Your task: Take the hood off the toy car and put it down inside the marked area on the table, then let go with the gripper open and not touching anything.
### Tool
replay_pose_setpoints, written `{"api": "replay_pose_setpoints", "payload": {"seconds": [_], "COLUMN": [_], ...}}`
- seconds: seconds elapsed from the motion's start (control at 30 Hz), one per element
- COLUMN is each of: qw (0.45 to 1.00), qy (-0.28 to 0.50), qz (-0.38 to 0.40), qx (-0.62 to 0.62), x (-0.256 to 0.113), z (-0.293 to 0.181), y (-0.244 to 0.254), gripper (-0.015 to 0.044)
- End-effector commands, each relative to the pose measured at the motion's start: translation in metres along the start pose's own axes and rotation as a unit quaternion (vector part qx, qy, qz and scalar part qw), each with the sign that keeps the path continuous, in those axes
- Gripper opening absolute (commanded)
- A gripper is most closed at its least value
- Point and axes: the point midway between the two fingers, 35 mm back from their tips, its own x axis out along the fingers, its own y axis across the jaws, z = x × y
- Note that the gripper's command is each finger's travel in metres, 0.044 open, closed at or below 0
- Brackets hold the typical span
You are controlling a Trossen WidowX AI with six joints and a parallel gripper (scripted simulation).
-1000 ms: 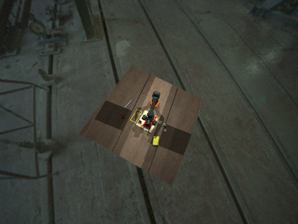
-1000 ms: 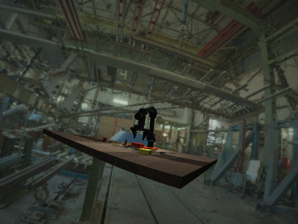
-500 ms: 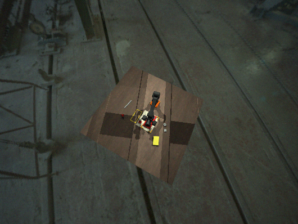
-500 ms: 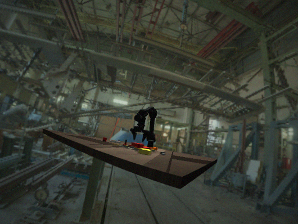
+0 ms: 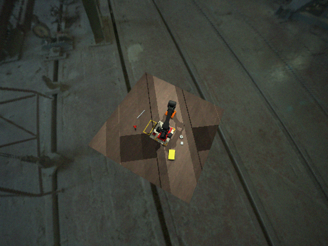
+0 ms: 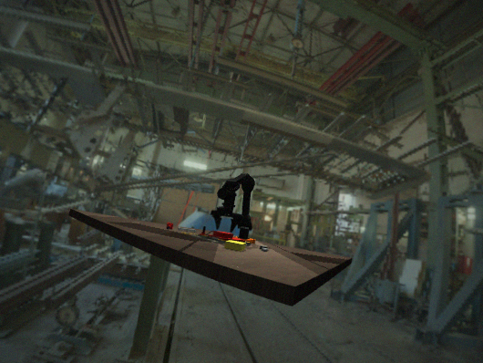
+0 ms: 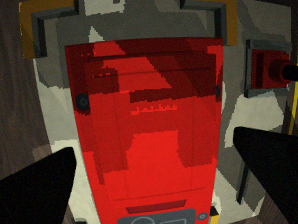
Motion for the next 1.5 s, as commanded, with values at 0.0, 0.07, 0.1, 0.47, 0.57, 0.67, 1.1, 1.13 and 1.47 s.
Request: {"api": "replay_pose_setpoints", "payload": {"seconds": [0.0,0.07,0.1,0.47,0.57,0.67,1.1,1.13,1.47], "qw": [1.000,1.000,1.000,1.000,1.000,1.000,1.000,1.000,1.000], "qy": [0.002,0.002,0.002,0.002,0.002,0.002,0.002,0.002,0.002], "qz": [-0.004,-0.004,-0.004,-0.004,-0.004,-0.004,-0.004,-0.004,-0.004], "qx": [0.003,0.003,0.003,0.003,0.003,0.003,0.003,0.003,0.003], "x": [0.004,0.006,0.007,0.011,0.012,0.014,0.020,0.021,0.026], "z": [-0.002,-0.002,-0.002,-0.002,-0.002,-0.002,-0.002,-0.002,-0.002], "y": [-0.001,-0.001,-0.001,-0.001,-0.001,-0.001,-0.001,-0.001,-0.001], "gripper": [0.0440,0.0440,0.0440,0.0440,0.0440,0.0440,0.0440,0.0440,0.0440]}}
